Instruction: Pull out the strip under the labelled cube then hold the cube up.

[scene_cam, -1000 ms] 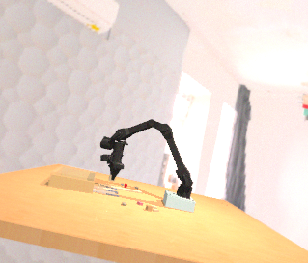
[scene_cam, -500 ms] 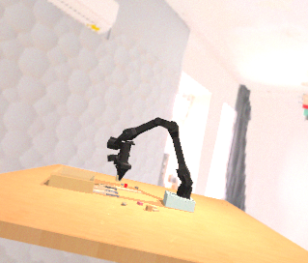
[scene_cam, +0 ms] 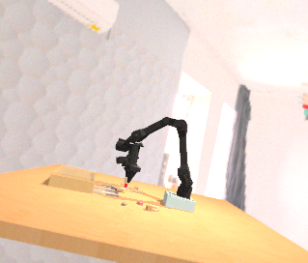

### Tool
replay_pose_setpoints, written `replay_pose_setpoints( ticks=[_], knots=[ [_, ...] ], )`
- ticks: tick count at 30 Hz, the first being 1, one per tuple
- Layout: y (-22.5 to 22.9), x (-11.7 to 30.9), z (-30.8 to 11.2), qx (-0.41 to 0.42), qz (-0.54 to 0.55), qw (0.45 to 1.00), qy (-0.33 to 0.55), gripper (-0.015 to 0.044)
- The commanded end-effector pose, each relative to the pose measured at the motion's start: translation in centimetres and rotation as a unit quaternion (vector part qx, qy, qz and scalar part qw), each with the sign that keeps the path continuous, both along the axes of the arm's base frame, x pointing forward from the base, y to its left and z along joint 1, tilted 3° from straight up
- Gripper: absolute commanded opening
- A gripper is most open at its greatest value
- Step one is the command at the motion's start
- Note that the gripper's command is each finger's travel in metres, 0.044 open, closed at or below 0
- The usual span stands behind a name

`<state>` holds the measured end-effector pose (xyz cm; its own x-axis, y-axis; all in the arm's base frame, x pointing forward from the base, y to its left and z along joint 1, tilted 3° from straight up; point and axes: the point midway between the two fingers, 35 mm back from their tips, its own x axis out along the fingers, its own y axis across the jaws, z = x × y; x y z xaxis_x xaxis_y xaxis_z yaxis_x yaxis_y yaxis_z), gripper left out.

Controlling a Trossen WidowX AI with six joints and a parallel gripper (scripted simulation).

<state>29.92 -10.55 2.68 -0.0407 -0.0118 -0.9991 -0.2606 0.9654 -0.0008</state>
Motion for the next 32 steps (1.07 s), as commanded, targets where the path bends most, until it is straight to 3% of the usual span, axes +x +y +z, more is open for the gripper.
replay_pose_setpoints(
  ticks=[1,10,32],
  knots=[
    [0.4,-0.9,0.2,0.001,0.0,1.0,-0.007,0.0],
    [0.5,-0.9,3.7,0.001,0.0,1.0,-0.007,0.0],
    [0.5,-0.9,3.8,0.001,0.0,1.0,-0.007,0.0]
  ],
)
